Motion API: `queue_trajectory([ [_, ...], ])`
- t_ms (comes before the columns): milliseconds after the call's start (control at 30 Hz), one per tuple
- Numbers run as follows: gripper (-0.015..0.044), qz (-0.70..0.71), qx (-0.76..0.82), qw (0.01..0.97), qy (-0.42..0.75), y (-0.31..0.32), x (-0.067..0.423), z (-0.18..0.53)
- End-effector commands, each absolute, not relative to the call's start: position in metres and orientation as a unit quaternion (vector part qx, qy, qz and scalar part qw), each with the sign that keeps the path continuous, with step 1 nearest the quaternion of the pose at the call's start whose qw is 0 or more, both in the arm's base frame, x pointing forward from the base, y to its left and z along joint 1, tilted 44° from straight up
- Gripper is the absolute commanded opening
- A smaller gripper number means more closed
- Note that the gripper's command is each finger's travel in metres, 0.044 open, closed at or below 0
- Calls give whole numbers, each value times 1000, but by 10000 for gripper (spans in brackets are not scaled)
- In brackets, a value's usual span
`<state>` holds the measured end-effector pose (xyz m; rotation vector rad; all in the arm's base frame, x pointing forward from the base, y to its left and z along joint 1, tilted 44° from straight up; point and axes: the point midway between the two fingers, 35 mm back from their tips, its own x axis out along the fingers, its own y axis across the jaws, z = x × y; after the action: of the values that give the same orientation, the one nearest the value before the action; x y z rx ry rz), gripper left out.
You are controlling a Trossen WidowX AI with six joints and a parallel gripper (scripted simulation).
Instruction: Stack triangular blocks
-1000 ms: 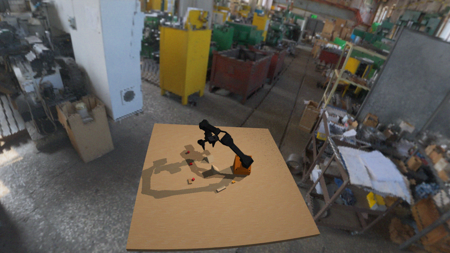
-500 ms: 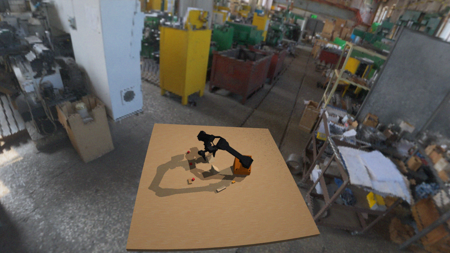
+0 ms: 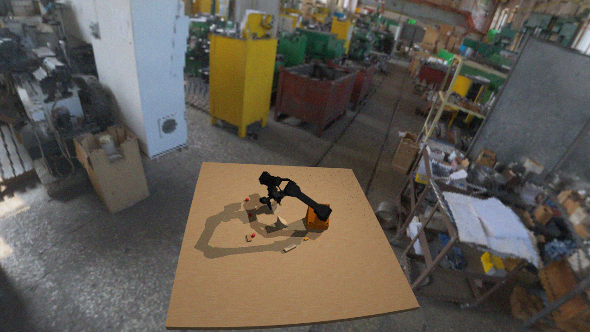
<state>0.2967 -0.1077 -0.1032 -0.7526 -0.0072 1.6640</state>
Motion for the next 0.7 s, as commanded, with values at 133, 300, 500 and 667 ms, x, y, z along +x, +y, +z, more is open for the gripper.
queue_trajectory([
  [133,203,721,-326,611,-3,-108,297,-103],
  [300,72,719,-328,613,-1,-112,296,-99],
  [500,0,708,-337,621,9,-132,293,-78],
  [667,0,699,-343,627,17,-148,289,-60],
])
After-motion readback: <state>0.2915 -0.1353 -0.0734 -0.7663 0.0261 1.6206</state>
